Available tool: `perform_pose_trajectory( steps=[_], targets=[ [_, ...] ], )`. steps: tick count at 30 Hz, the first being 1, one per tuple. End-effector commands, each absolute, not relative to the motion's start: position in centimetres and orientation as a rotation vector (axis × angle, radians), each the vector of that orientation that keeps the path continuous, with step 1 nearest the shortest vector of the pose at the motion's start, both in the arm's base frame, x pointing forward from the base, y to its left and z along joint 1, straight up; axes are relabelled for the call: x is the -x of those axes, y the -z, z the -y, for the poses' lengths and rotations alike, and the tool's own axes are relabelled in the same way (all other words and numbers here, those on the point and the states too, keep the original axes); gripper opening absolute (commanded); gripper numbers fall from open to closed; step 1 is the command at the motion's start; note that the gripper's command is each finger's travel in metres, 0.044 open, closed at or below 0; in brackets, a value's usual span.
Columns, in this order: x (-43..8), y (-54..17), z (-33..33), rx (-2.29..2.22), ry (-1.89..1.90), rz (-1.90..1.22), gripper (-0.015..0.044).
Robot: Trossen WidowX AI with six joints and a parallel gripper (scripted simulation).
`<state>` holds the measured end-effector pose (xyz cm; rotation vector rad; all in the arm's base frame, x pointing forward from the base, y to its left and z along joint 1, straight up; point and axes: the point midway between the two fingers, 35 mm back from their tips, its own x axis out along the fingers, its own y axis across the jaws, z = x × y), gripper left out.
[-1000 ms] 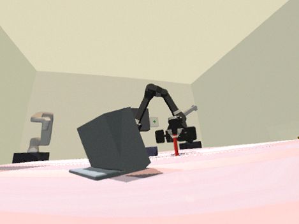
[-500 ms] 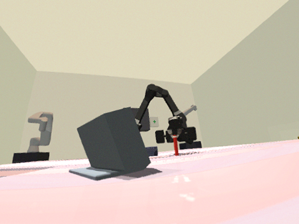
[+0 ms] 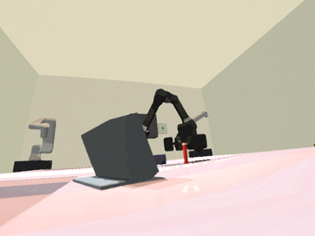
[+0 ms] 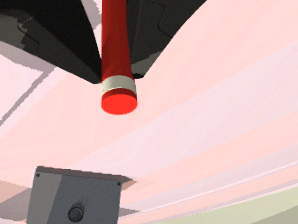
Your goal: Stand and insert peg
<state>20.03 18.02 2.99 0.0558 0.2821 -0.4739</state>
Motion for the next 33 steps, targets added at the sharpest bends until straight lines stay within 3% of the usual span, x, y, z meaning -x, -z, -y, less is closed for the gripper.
perform_pose_trajectory(
  steps=[1,33],
  targets=[
    [-19.91,-2.84,-18.04,-0.056,0.474,-0.282,0.005],
    [-19.58,-2.71,-18.13,-0.037,0.453,-0.256,0.005]
  ],
)
